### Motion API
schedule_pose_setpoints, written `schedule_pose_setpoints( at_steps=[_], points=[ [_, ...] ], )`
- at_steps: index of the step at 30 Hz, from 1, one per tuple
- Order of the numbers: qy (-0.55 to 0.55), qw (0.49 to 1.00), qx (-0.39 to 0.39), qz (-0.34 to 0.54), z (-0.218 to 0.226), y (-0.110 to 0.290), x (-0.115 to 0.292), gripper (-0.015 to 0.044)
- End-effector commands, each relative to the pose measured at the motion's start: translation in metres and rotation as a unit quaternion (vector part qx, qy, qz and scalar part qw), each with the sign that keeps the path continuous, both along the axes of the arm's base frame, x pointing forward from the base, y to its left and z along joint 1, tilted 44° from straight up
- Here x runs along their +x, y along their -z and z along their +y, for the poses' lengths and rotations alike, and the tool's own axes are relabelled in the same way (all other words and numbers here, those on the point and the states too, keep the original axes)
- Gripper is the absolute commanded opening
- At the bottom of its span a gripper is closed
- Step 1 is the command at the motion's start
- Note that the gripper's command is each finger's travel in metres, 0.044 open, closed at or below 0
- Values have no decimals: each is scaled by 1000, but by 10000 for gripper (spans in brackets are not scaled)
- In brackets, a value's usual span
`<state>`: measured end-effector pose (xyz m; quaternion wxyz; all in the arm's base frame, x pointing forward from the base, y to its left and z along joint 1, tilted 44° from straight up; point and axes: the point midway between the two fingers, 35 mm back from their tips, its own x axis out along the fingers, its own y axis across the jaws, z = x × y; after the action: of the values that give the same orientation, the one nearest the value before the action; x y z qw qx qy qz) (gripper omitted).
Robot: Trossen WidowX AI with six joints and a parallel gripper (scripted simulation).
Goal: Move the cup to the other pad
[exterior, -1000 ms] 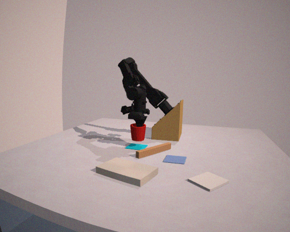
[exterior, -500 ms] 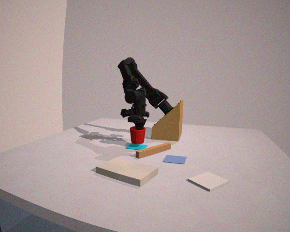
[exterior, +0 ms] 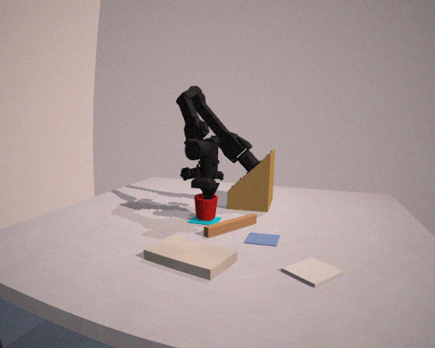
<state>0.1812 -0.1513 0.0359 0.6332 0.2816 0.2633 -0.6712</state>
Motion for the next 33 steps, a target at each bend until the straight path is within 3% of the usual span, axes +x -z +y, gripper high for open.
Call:
schedule_pose_setpoints(
  at_steps=[1, 12, 17, 33],
  points=[
    [0, 1000, 0, 0, 0, 0, 0, 0],
    [0, 1000, 0, 0, 0, 0, 0, 0],
    [0, 1000, 0, 0, 0, 0, 0, 128],
    [-1, 1000, 2, 0, 7, -6, 2, 128]
  ],
)
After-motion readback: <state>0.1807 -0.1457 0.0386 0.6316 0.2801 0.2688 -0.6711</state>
